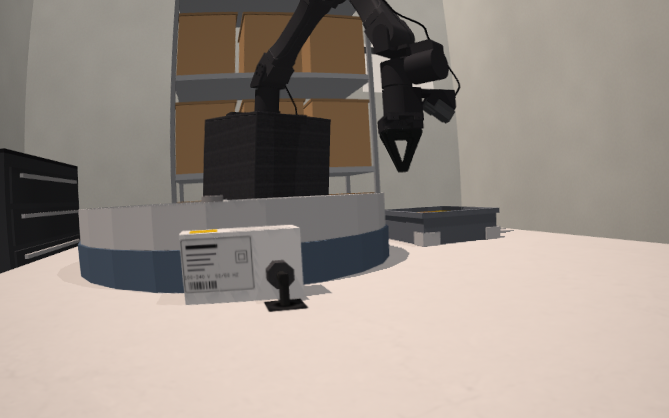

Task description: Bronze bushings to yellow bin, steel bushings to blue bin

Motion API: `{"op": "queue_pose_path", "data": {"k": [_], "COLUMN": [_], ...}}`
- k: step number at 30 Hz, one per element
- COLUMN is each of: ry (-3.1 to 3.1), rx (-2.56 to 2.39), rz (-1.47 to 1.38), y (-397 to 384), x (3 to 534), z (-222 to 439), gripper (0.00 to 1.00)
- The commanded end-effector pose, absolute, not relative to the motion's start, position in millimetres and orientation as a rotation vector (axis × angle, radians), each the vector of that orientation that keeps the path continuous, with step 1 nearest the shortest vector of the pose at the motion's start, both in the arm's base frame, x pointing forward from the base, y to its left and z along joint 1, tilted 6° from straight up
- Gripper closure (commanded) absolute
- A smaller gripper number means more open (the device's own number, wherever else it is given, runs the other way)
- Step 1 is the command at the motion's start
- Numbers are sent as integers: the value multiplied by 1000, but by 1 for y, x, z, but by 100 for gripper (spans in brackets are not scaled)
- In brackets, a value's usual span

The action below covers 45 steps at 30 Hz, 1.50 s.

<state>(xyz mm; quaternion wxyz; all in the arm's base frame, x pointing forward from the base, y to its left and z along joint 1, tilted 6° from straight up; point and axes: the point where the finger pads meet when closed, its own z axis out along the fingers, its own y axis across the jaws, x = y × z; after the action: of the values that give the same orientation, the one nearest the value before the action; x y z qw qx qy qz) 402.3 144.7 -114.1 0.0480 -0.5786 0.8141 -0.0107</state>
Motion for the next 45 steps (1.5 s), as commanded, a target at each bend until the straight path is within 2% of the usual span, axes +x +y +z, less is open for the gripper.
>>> {"op": "queue_pose_path", "data": {"k": [1,45], "ry": [2479,2468], "rx": [-1748,-1745], "rz": [-35,-33], "y": [140,134], "x": [406,404], "z": [-105,-106], "gripper": [85,86]}}
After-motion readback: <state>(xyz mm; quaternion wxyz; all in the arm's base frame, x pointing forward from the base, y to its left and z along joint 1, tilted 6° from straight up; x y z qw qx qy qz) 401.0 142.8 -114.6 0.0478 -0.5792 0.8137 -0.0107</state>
